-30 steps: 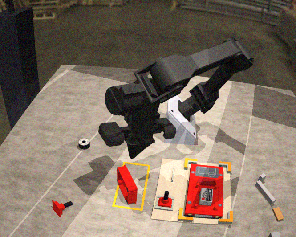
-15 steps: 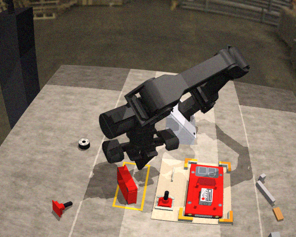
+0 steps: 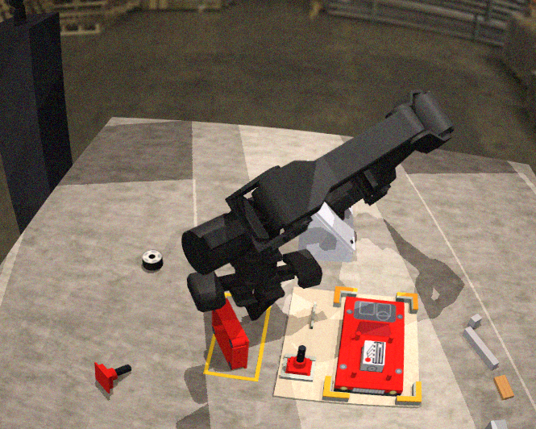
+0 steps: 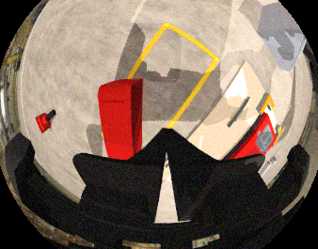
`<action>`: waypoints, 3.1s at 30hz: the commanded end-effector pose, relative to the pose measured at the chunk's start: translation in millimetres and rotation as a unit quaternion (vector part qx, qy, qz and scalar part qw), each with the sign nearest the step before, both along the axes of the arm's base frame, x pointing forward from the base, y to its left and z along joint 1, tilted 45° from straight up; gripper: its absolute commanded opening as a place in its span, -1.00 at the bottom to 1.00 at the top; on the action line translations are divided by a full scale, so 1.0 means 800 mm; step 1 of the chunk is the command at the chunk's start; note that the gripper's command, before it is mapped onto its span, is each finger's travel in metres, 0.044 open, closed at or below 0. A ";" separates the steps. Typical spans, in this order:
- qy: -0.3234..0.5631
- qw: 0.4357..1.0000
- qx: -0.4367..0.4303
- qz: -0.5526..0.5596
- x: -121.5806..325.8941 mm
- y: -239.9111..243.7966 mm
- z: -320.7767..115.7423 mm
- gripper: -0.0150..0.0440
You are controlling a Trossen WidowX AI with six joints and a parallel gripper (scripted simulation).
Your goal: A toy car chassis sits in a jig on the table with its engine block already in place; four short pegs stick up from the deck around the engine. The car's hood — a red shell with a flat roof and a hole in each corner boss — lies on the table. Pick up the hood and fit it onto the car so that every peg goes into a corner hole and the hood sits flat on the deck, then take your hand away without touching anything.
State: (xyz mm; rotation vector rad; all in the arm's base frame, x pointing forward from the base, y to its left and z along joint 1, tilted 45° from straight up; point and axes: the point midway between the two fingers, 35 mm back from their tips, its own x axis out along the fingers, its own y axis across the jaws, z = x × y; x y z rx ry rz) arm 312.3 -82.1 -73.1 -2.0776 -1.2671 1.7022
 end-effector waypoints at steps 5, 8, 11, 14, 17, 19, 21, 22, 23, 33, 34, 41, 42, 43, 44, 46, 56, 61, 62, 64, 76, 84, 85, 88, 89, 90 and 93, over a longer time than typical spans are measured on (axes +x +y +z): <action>0.003 1.000 0.004 -0.002 0.002 -0.001 -0.005 -0.49; 0.003 1.000 0.003 -0.002 0.003 -0.002 -0.006 -0.49; 0.002 1.000 0.003 -0.002 0.004 -0.004 -0.007 -0.49; 0.002 1.000 0.003 -0.002 0.005 -0.005 -0.008 -0.49; 0.002 1.000 0.003 -0.002 0.007 -0.006 -0.009 -0.49; 0.002 1.000 0.003 -0.002 0.007 -0.007 -0.009 -0.49; 0.002 1.000 0.003 -0.002 0.008 -0.008 -0.010 -0.49; 0.002 1.000 0.003 -0.002 0.008 -0.008 -0.010 -0.49; 0.002 1.000 0.003 -0.002 0.009 -0.008 -0.011 -0.49; 0.002 1.000 0.003 -0.002 0.012 -0.012 -0.014 -0.49; 0.002 1.000 0.003 -0.002 0.013 -0.013 -0.014 -0.49; 0.002 1.000 0.003 -0.002 0.015 -0.015 -0.017 -0.49; 0.002 1.000 0.003 -0.002 0.015 -0.016 -0.017 -0.49; 0.002 1.000 0.003 -0.002 0.016 -0.016 -0.017 -0.49; 0.002 1.000 0.003 -0.002 0.016 -0.017 -0.018 -0.49; 0.002 1.000 0.003 -0.002 0.017 -0.017 -0.018 -0.49; 0.002 1.000 0.003 -0.002 0.020 -0.021 -0.022 -0.49; 0.002 1.000 0.003 -0.002 0.022 -0.023 -0.024 -0.49; 0.002 1.000 0.003 -0.002 0.022 -0.024 -0.024 -0.49; 0.002 1.000 0.003 -0.002 0.022 -0.024 -0.025 -0.49; 0.002 1.000 0.003 -0.002 0.026 -0.029 -0.029 -0.49; 0.002 1.000 0.003 -0.002 0.029 -0.032 -0.032 -0.49; 0.002 1.000 0.003 -0.002 0.029 -0.032 -0.032 -0.49; 0.002 1.000 0.002 -0.002 0.030 -0.034 -0.033 -0.49; 0.002 1.000 0.002 -0.002 0.030 -0.034 -0.034 -0.49; 0.002 1.000 0.002 -0.002 0.030 -0.034 -0.034 -0.49; 0.002 1.000 0.002 -0.002 0.031 -0.035 -0.035 -0.49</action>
